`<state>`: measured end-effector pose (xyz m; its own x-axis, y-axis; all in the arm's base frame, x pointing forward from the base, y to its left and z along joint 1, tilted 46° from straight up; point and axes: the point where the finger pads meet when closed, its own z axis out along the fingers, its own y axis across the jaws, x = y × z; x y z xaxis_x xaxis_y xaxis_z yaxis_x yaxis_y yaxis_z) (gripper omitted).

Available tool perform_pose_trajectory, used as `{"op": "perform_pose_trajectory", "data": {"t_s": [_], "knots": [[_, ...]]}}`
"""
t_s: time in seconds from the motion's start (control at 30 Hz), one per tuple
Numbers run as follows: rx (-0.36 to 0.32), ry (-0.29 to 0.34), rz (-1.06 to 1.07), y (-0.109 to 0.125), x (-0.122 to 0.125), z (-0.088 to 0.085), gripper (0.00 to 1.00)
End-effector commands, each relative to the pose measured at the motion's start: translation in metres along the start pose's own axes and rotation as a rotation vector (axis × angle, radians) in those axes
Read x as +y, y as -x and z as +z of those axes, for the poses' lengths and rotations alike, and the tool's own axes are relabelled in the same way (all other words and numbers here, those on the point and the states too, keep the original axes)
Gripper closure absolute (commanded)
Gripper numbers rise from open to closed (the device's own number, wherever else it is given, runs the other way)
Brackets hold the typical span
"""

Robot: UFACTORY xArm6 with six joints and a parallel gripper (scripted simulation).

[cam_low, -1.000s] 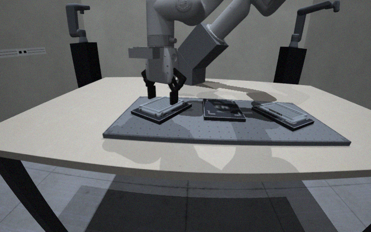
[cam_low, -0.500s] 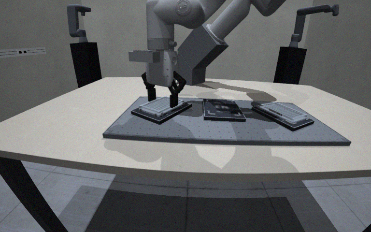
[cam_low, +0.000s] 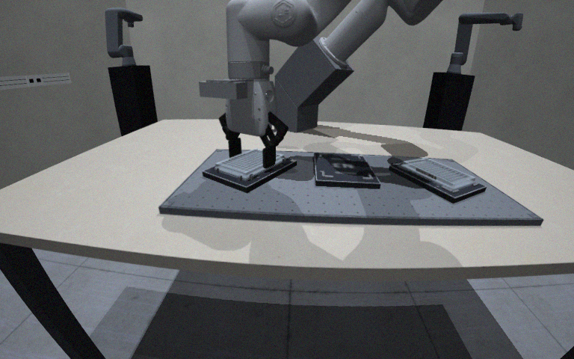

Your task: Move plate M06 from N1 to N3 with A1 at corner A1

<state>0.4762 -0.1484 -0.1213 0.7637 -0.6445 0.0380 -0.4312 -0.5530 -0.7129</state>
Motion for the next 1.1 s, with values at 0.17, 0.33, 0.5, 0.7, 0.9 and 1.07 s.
{"op": "perform_pose_trajectory", "data": {"t_s": [0.17,0.33,0.5,0.7,0.9,1.07], "knots": [[0.002,0.000,0.000,-0.0011,0.0000,-0.0015,1.00],[0.002,0.000,0.000,-0.0011,0.0000,-0.0015,1.00],[0.002,0.000,0.000,-0.0011,0.0000,-0.0015,1.00],[0.002,0.000,0.000,-0.0010,0.0000,-0.0015,1.00],[0.002,0.000,0.000,-0.0011,0.0000,-0.0015,1.00],[0.002,0.000,0.000,-0.0011,0.0000,-0.0015,1.00]]}}
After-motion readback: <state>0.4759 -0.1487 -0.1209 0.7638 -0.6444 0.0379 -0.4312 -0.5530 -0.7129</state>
